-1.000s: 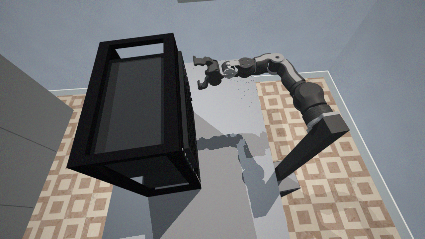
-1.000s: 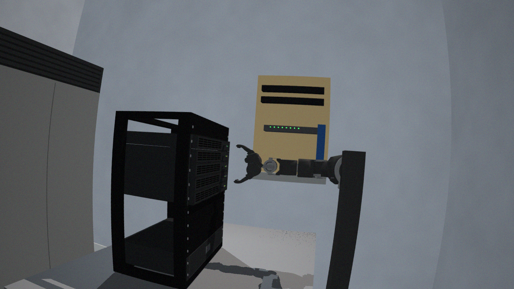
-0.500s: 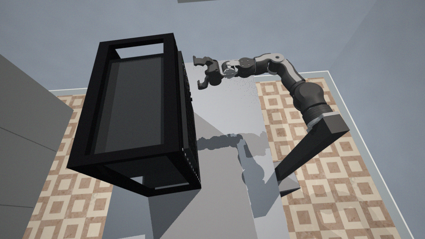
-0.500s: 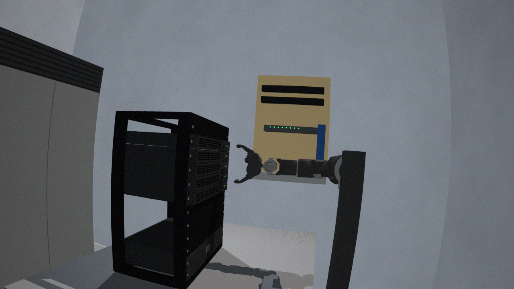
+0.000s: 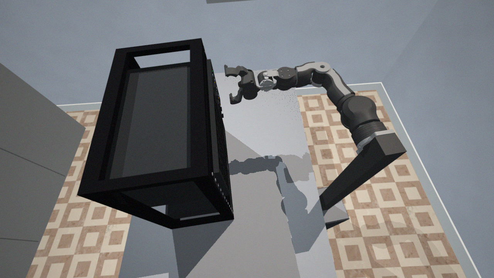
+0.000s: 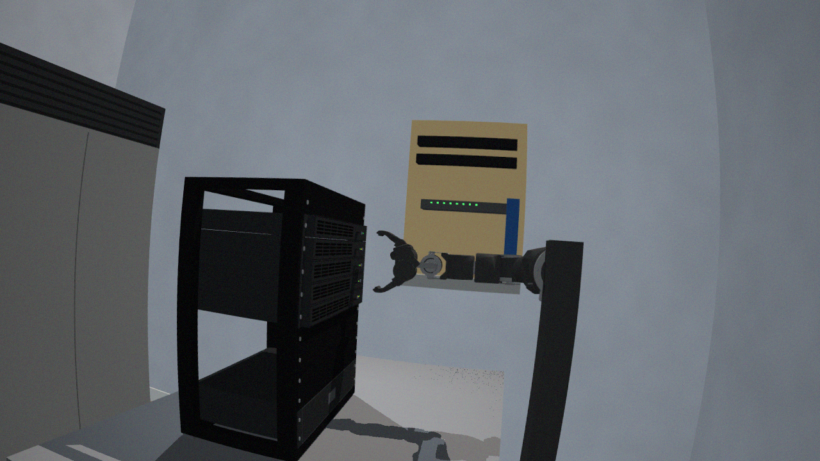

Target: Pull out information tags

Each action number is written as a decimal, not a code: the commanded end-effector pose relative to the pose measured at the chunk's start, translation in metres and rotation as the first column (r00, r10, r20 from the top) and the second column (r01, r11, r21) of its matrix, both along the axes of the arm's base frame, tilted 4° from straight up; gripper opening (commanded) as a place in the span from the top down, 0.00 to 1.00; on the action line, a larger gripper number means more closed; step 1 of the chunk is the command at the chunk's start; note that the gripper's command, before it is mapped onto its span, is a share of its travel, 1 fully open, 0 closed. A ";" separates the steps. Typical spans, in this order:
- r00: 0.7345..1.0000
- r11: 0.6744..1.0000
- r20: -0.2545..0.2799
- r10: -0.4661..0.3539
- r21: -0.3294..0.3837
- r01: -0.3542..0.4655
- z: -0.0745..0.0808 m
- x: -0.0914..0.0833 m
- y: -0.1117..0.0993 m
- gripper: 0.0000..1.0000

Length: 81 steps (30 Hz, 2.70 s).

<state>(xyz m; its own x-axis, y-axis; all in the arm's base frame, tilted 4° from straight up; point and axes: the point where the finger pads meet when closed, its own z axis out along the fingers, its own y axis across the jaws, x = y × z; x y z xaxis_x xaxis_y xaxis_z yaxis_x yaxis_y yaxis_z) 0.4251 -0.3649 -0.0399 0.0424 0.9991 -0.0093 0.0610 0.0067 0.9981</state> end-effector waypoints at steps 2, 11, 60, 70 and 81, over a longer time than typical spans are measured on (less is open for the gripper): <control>1.000 1.000 -0.004 -0.001 -0.001 0.001 -0.001 0.000 0.000 0.00; 1.000 1.000 -0.004 -0.001 -0.001 0.001 -0.001 0.000 0.000 0.00; 1.000 1.000 -0.004 0.000 -0.001 0.000 0.042 0.002 0.001 0.00; 1.000 1.000 -0.004 0.000 -0.001 0.000 0.042 0.002 0.001 0.00; 1.000 1.000 -0.004 0.000 -0.001 0.000 0.042 0.002 0.001 0.00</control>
<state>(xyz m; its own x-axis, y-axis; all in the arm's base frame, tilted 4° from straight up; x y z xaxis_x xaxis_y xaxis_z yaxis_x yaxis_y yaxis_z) 0.4276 -0.3641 0.0009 0.0418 0.9991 -0.0093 0.0645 0.0066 0.9979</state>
